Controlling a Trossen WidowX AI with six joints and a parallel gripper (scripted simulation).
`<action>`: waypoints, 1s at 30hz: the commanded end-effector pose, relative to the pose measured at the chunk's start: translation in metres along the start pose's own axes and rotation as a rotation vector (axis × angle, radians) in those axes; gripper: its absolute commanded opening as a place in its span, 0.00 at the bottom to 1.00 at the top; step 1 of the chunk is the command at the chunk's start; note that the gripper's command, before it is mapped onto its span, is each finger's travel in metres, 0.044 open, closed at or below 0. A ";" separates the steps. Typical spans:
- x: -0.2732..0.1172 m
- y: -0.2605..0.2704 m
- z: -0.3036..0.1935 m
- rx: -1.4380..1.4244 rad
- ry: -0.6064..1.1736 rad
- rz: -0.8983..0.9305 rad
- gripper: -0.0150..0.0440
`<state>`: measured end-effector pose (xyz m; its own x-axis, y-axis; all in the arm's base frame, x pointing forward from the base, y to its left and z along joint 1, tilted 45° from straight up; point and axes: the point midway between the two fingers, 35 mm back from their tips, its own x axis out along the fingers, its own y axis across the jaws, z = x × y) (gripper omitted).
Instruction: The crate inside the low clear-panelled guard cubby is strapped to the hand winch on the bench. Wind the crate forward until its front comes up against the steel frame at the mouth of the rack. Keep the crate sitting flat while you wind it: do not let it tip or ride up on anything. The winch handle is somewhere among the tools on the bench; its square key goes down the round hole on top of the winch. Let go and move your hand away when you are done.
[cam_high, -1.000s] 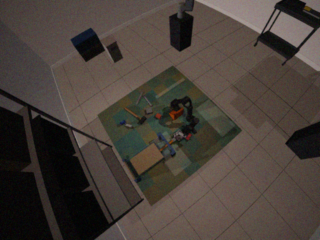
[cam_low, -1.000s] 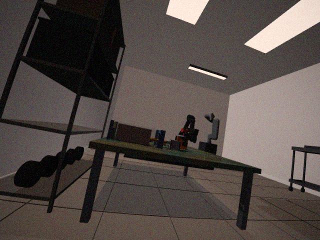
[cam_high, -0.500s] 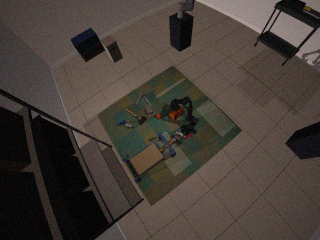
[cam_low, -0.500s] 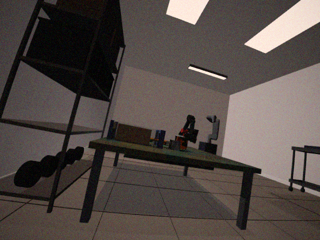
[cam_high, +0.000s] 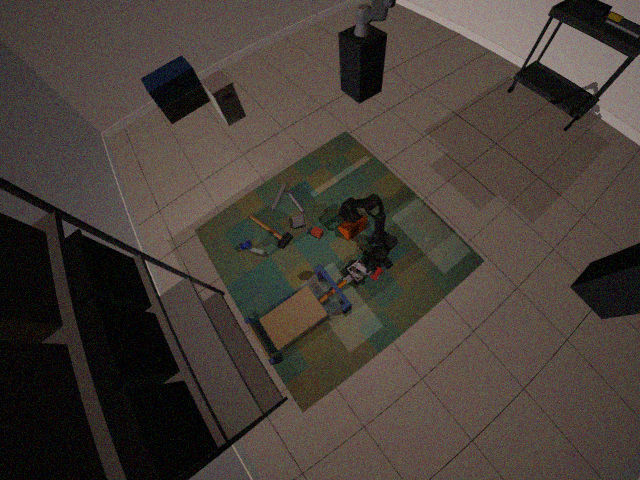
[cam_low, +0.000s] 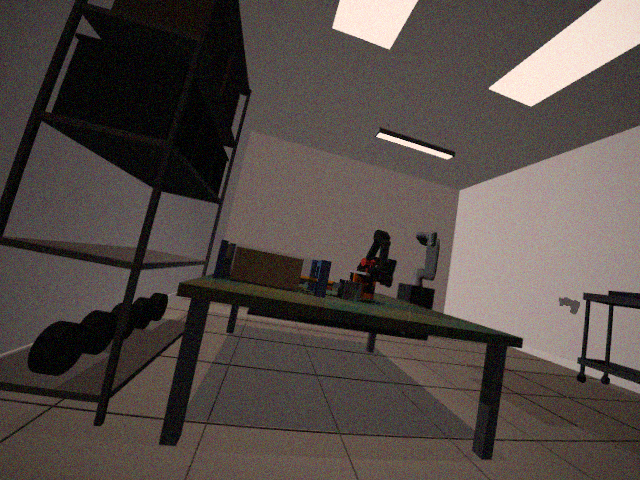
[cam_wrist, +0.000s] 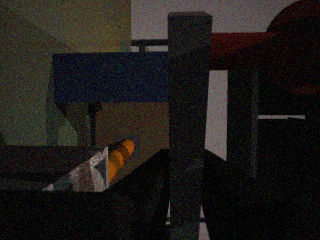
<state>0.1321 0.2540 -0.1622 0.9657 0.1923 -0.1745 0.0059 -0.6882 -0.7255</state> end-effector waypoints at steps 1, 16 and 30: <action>0.000 0.000 0.001 0.001 -0.001 -0.001 0.25; 0.001 0.003 0.000 -0.002 0.001 0.001 0.34; 0.001 0.003 0.000 -0.002 0.001 0.001 0.66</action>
<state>0.1328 0.2519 -0.1652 0.9661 0.1904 -0.1743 0.0054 -0.6899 -0.7238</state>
